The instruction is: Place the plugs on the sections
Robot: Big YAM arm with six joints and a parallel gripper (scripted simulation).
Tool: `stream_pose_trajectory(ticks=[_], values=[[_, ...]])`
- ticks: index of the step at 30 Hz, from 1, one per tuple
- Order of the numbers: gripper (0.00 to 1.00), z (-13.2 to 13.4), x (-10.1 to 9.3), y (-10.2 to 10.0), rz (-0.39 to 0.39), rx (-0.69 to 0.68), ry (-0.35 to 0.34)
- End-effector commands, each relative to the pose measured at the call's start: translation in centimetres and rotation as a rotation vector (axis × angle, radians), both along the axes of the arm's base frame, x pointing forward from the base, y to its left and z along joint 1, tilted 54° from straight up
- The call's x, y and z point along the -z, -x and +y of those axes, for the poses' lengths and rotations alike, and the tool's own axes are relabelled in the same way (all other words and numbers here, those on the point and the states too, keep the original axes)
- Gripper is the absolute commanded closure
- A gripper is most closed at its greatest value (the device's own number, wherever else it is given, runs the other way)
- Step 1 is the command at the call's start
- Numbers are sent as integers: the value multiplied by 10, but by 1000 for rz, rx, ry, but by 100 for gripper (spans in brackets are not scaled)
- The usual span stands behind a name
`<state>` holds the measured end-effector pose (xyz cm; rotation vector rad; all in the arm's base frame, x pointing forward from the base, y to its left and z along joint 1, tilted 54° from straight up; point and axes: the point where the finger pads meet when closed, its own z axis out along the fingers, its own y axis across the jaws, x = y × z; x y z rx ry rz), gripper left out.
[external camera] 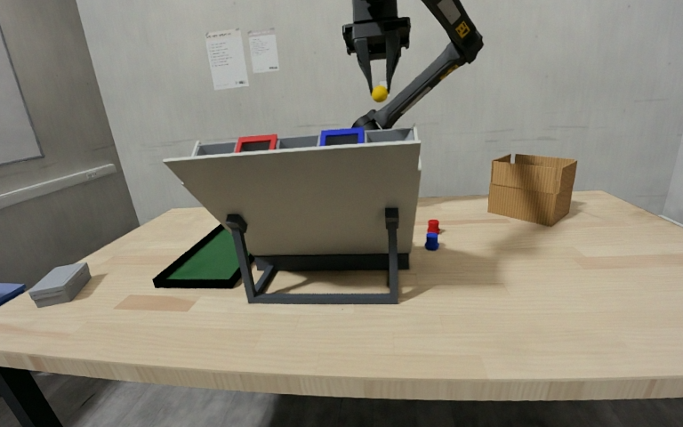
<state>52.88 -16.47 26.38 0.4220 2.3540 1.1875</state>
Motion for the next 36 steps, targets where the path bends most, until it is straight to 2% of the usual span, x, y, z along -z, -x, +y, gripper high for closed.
stream_pose_trajectory(ticks=[1, 36], values=[[100, -3, -16, -10, -31, 6, 20], [100, -4, -16, -10, -41, 19, 25]])
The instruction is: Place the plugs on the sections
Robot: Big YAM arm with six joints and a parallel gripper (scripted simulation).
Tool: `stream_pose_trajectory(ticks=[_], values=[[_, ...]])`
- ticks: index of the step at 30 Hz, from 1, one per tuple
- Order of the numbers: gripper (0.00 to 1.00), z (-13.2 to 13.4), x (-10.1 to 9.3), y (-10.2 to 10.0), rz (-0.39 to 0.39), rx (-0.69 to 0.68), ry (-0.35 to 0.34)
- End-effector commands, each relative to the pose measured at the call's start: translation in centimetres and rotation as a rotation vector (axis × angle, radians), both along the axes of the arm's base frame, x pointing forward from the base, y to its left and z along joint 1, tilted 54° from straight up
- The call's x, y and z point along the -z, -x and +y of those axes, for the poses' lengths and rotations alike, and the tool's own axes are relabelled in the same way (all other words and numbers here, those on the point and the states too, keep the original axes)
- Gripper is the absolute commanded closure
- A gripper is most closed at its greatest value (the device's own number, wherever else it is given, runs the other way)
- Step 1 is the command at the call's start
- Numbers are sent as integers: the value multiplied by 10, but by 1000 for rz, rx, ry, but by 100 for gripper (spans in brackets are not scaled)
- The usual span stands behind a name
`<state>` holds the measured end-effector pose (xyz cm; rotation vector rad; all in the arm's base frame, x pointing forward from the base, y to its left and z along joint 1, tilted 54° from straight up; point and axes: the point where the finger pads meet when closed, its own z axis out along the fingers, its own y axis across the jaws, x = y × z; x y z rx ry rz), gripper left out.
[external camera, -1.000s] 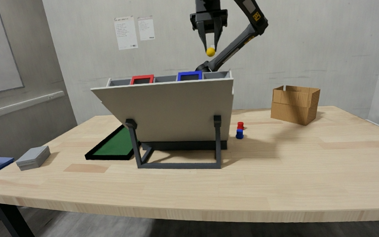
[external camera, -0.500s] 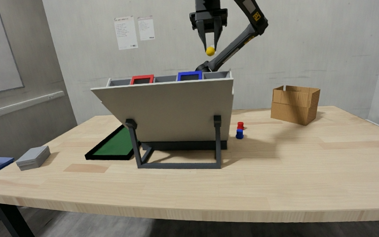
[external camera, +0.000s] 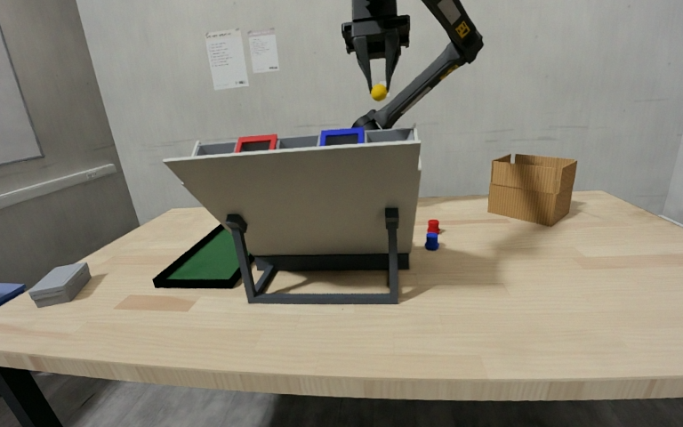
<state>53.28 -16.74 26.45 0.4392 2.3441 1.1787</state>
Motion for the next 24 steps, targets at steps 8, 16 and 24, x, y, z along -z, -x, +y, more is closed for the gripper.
stream_pose_trajectory(ticks=[8, 16, 24], values=[[100, -2, -16, -6, -30, 6, 19], [100, -2, -16, -6, -19, 10, 11], [100, 0, -18, -7, -15, 13, 8]])
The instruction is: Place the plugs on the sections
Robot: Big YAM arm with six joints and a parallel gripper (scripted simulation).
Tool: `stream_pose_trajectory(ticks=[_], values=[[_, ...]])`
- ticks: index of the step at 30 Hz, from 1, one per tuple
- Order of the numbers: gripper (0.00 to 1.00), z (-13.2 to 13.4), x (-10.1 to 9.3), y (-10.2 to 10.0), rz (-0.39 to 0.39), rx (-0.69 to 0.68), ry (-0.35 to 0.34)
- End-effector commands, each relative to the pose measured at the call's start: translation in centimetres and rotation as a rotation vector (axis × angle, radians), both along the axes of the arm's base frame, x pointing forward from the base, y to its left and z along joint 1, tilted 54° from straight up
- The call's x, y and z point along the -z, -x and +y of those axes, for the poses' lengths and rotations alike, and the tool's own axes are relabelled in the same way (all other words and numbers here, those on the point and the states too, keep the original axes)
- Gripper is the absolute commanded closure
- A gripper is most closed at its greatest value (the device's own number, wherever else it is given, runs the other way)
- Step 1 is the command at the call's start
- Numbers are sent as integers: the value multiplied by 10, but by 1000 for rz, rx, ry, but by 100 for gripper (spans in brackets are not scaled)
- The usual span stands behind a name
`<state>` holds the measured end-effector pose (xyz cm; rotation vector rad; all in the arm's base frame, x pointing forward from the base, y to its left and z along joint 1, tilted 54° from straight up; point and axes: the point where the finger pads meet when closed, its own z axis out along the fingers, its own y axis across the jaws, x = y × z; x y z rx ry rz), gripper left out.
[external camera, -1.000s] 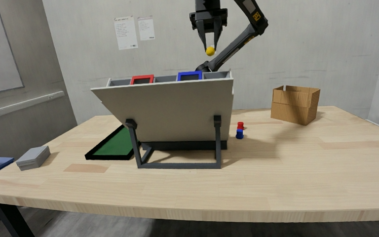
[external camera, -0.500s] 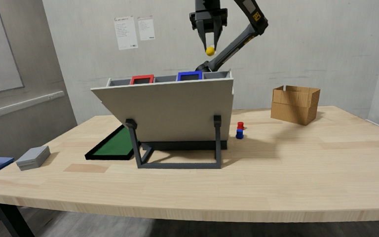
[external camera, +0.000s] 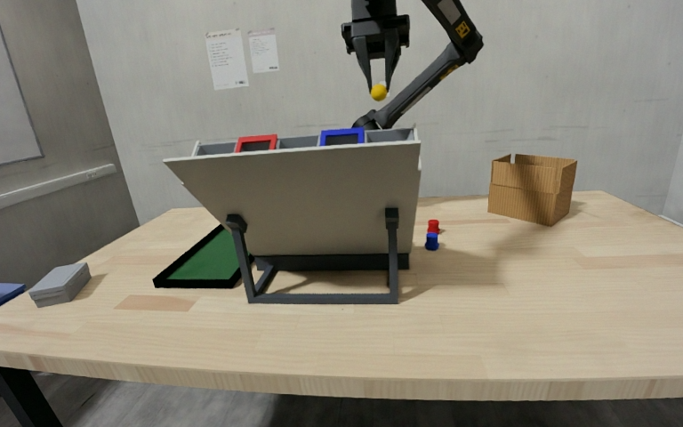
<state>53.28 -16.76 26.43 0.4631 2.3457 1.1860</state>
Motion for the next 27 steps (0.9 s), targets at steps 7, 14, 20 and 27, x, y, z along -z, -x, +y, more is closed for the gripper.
stream_pose_trajectory(ticks=[7, 14, 20, 27], values=[[100, 2, -21, -9, -25, 5, 15], [100, 3, -23, -10, -27, 4, 17], [100, 3, -25, -11, -39, -2, 26], [100, 4, -27, -12, -53, -10, 36]])
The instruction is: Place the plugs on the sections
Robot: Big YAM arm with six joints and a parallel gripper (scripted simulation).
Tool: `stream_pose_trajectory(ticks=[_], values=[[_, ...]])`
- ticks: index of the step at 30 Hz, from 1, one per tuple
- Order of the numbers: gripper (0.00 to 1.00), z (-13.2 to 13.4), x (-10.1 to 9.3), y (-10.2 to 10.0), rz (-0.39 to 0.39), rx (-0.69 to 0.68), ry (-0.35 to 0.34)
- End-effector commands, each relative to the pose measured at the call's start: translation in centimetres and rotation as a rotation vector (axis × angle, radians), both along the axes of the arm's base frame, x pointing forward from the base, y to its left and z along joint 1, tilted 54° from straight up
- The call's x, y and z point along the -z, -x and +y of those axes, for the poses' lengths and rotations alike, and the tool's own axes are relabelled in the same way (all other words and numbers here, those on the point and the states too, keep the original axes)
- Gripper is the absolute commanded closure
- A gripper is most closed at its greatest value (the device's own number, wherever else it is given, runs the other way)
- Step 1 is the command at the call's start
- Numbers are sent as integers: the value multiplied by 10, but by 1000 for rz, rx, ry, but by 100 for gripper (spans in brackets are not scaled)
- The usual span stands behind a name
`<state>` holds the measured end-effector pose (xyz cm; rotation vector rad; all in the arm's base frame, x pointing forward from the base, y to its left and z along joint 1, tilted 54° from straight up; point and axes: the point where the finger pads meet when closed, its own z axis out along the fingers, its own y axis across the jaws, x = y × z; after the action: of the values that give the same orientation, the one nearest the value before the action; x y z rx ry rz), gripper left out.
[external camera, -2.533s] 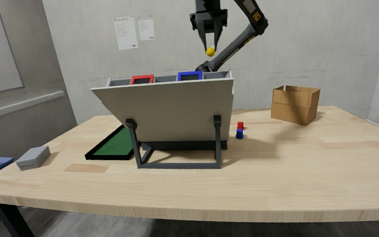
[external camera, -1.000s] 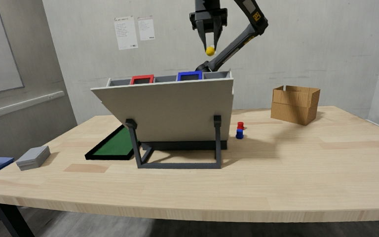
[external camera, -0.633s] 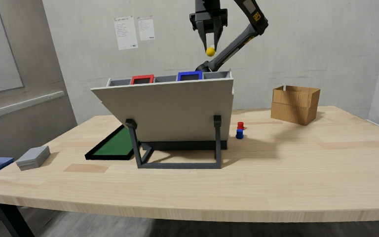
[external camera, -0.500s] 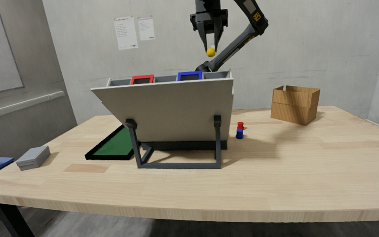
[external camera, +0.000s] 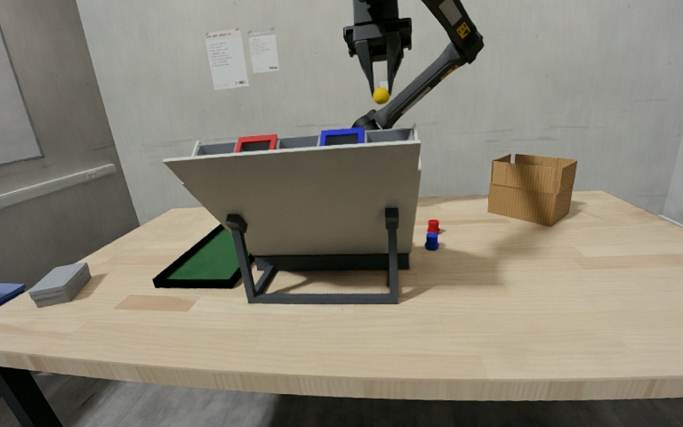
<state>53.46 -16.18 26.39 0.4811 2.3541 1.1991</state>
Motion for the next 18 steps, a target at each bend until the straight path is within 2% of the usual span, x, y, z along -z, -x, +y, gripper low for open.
stream_pose_trajectory(ticks=[1, 18], values=[[100, -2, -27, -11, -70, -12, 47], [100, -2, -32, -12, -70, -12, 46]])
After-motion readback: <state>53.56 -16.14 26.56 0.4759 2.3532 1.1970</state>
